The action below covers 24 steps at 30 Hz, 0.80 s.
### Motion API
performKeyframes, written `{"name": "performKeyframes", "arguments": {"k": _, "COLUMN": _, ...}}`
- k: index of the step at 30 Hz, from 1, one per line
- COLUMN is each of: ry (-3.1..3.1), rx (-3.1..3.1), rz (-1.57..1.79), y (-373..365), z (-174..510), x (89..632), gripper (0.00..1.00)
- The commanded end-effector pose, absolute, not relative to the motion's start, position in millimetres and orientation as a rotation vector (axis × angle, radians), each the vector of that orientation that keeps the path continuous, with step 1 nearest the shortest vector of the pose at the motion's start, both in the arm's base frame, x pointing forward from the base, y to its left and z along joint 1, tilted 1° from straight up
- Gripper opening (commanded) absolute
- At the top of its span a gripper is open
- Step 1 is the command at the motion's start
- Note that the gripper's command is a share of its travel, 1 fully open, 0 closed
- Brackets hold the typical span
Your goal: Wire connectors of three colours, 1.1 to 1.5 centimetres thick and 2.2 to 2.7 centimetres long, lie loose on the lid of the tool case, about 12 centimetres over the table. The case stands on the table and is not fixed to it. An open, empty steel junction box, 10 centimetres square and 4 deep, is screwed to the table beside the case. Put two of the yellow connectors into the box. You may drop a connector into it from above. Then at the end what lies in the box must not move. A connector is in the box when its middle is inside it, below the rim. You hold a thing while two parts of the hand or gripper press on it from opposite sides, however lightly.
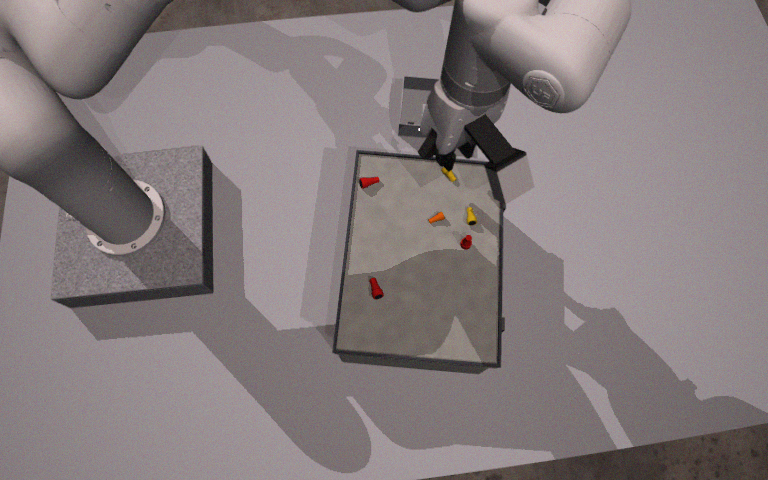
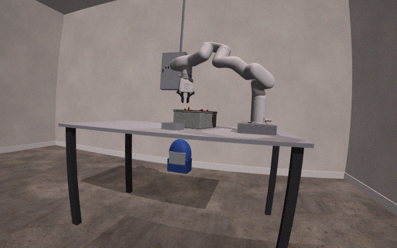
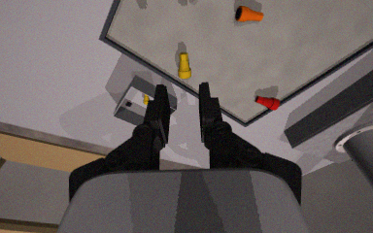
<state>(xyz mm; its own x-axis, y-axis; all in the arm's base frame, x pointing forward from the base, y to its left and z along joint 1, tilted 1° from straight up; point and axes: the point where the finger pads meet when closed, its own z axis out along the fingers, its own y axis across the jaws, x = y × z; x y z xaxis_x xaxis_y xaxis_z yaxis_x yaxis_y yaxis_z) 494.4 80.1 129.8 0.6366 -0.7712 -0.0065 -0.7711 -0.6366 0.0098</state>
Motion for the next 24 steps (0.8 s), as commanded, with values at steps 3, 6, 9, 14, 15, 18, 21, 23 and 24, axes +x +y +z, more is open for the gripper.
{"name": "performKeyframes", "arguments": {"k": 3, "ry": -1.339, "rx": 2.837, "rz": -0.013, "y": 77.6, "z": 95.8, "x": 495.5, "gripper": 0.29}}
{"name": "performKeyframes", "arguments": {"k": 6, "ry": -1.339, "rx": 2.837, "rz": -0.013, "y": 77.6, "z": 95.3, "x": 495.5, "gripper": 0.29}}
{"name": "performKeyframes", "arguments": {"k": 9, "ry": -1.339, "rx": 2.837, "rz": -0.013, "y": 77.6, "z": 95.3, "x": 495.5, "gripper": 0.29}}
{"name": "performKeyframes", "arguments": {"k": 14, "ry": -1.339, "rx": 2.837, "rz": -0.013, "y": 77.6, "z": 95.3, "x": 495.5, "gripper": 0.29}}
{"name": "performKeyframes", "arguments": {"k": 15, "ry": -1.339, "rx": 2.837, "rz": -0.013, "y": 77.6, "z": 95.3, "x": 495.5, "gripper": 0.29}}
{"name": "performKeyframes", "arguments": {"k": 18, "ry": -1.339, "rx": 2.837, "rz": -0.013, "y": 77.6, "z": 95.3, "x": 495.6, "gripper": 0.29}}
{"name": "performKeyframes", "arguments": {"k": 21, "ry": -1.339, "rx": 2.837, "rz": -0.013, "y": 77.5, "z": 95.3, "x": 496.0, "gripper": 0.29}}
{"name": "performKeyframes", "arguments": {"k": 23, "ry": -1.339, "rx": 2.837, "rz": -0.013, "y": 77.4, "z": 95.3, "x": 496.1, "gripper": 0.29}}
{"name": "performKeyframes", "arguments": {"k": 24, "ry": -1.339, "rx": 2.837, "rz": -0.013, "y": 77.4, "z": 95.3, "x": 496.1, "gripper": 0.29}}
